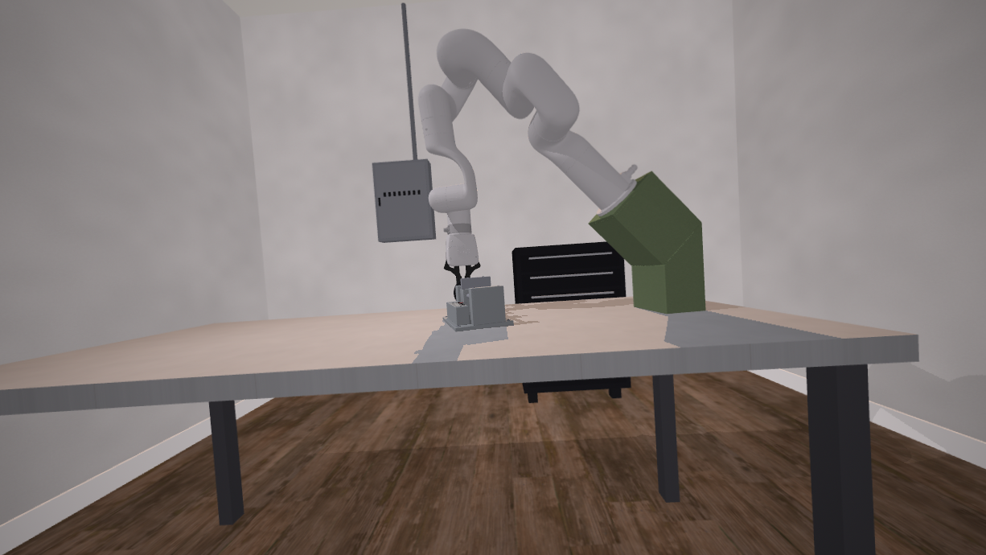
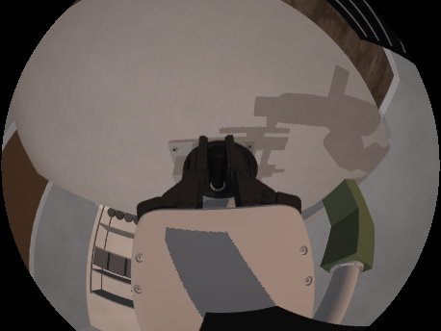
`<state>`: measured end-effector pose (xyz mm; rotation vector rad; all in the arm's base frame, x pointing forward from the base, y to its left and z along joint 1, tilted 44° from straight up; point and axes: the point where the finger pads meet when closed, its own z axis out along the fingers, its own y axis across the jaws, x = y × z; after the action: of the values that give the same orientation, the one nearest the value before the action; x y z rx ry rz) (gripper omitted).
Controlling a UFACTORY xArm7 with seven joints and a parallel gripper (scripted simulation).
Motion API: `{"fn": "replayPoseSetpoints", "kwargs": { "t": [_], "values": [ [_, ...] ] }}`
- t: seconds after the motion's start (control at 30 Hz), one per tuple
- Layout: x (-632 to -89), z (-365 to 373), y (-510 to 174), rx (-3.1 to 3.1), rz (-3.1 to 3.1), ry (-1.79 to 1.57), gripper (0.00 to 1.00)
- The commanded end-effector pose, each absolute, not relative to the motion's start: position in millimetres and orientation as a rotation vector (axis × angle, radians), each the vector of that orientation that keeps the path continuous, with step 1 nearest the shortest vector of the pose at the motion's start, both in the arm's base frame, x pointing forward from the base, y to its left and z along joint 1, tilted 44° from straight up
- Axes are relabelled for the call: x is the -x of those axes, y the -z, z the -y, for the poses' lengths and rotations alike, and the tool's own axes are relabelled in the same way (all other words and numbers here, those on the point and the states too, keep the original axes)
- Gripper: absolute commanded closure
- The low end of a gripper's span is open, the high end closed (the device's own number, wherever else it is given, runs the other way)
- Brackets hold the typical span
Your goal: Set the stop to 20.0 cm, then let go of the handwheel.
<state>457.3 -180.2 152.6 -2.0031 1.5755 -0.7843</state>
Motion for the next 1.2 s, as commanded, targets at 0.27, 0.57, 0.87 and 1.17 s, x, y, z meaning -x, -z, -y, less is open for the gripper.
{"fn": "replayPoseSetpoints", "kwargs": {
  "t": [0.27, 0.57, 0.87, 1.17],
  "values": [
    [-445, 186, -136, 2.001, -1.576, 0.788, 0.94],
    [-444, 188, -123, 2.001, -1.576, 0.788, 0.94],
    [-451, 189, -107, 2.001, -1.576, 0.788, 0.94],
    [-472, 187, -95, 2.001, -1.576, 0.788, 0.94]
  ]
}}
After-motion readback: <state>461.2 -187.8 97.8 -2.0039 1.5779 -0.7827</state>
